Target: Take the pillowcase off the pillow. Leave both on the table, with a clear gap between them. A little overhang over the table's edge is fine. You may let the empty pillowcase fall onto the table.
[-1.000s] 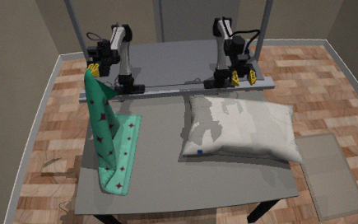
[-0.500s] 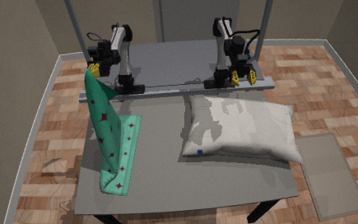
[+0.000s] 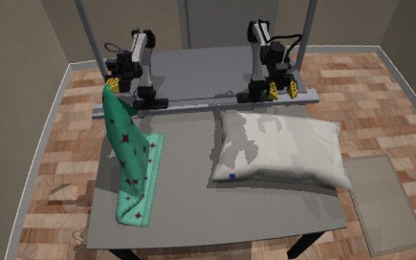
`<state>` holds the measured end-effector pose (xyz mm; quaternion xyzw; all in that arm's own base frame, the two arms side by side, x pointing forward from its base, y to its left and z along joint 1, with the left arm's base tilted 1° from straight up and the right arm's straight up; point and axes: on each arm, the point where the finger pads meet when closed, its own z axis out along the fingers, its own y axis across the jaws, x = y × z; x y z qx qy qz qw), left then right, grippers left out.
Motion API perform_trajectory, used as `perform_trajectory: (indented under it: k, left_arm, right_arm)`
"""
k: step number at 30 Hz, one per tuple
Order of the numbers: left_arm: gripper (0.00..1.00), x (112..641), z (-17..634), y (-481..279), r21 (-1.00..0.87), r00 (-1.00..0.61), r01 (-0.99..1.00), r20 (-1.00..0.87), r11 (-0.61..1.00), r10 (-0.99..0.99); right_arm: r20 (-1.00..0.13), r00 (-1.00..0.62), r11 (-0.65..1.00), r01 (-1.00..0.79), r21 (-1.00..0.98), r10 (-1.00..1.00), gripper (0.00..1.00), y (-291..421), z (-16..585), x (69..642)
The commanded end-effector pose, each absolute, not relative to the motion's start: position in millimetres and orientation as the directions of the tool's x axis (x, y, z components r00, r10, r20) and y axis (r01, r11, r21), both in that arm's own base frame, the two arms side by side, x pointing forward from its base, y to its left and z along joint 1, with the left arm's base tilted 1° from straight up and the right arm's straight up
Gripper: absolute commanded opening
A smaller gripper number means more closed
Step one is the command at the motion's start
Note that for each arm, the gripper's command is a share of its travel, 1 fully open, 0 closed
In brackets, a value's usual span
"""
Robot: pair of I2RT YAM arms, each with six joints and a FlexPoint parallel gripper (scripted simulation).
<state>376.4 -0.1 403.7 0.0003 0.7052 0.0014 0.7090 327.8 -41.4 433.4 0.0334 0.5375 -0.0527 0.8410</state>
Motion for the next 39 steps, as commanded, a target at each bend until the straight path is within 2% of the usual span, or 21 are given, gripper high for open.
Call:
perform_trajectory:
  k: [1, 39]
  left_arm:
    - [0.60, 372.7, 409.8, -1.3, -0.003, 0.032, -0.003, -0.999, 1.000, -0.002]
    - [0.60, 372.7, 409.8, -1.3, -0.003, 0.032, -0.003, -0.999, 1.000, -0.002]
  right_arm:
    - [-0.885, 0.462, 0.990, 0.143, 0.013, -0.055, 0.00, -45.6, 432.7, 314.6]
    - [-0.890, 0.452, 0.989, 0.146, 0.003, -0.064, 0.00, -42.7, 354.2, 277.8]
